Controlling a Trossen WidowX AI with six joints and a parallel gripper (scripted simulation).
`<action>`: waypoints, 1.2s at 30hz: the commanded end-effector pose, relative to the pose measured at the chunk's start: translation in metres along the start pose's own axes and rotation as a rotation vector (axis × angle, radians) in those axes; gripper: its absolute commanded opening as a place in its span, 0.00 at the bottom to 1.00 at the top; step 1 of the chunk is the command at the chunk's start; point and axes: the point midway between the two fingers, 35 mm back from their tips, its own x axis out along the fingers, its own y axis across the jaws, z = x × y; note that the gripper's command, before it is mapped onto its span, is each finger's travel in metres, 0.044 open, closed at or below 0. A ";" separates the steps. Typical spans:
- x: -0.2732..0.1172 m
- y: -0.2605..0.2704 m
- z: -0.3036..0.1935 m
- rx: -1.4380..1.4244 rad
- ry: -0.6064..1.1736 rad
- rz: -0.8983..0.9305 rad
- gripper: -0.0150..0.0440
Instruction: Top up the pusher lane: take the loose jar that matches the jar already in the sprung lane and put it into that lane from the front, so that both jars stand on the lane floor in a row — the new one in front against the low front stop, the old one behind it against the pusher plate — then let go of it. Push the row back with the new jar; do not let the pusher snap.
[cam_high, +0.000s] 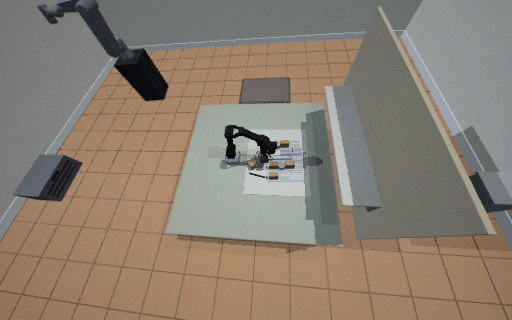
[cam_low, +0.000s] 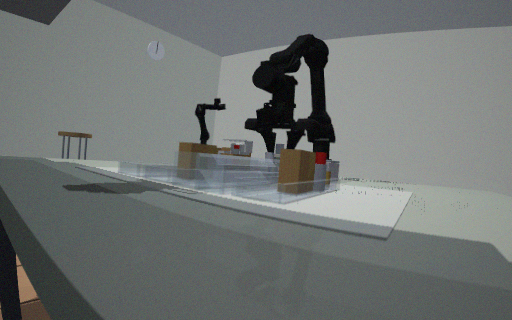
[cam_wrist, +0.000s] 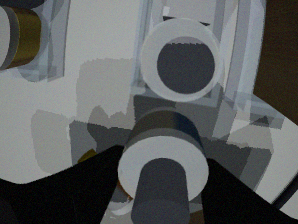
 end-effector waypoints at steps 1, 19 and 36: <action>0.000 -0.001 0.002 -0.003 -0.009 -0.003 0.25; 0.000 -0.001 0.010 -0.003 -0.010 -0.003 0.25; 0.000 -0.001 0.017 -0.003 -0.010 -0.003 0.25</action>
